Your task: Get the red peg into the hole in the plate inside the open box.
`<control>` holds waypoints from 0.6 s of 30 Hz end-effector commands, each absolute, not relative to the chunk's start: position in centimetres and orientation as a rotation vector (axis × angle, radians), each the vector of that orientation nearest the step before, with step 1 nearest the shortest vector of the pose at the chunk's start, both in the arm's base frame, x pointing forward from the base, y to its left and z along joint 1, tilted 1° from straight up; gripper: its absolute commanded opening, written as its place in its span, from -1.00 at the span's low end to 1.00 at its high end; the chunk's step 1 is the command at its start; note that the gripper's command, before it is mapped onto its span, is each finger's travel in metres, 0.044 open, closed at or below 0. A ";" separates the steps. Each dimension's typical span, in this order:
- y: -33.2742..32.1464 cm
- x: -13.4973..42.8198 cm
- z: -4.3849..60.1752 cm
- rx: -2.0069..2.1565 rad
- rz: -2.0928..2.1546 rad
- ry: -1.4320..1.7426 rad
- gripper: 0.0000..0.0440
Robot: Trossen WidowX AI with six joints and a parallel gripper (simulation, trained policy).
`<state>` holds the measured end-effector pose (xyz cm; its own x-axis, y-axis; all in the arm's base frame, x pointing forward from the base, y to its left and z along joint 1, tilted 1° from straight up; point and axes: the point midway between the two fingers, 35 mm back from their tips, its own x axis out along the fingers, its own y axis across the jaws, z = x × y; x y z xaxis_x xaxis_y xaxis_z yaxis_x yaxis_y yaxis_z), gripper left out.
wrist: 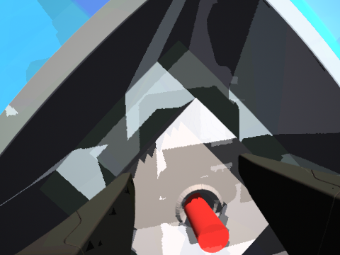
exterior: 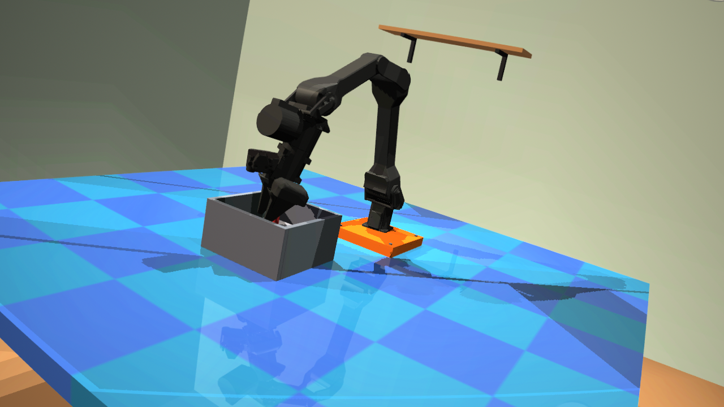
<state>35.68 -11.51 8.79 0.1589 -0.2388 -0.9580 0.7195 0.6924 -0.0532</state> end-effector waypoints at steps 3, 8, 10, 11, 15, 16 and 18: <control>-11.4 37.2 9.2 0.492 -0.681 1.251 0.77; -11.0 38.9 10.1 0.516 -0.636 1.251 1.00; -10.8 39.5 10.6 0.523 -0.616 1.253 1.00; -10.7 39.8 10.8 0.525 -0.606 1.254 1.00; -10.1 41.1 12.0 0.540 -0.569 1.249 1.00; -9.9 41.4 12.2 0.544 -0.559 1.246 1.00; -9.6 42.1 12.8 0.551 -0.540 1.238 1.00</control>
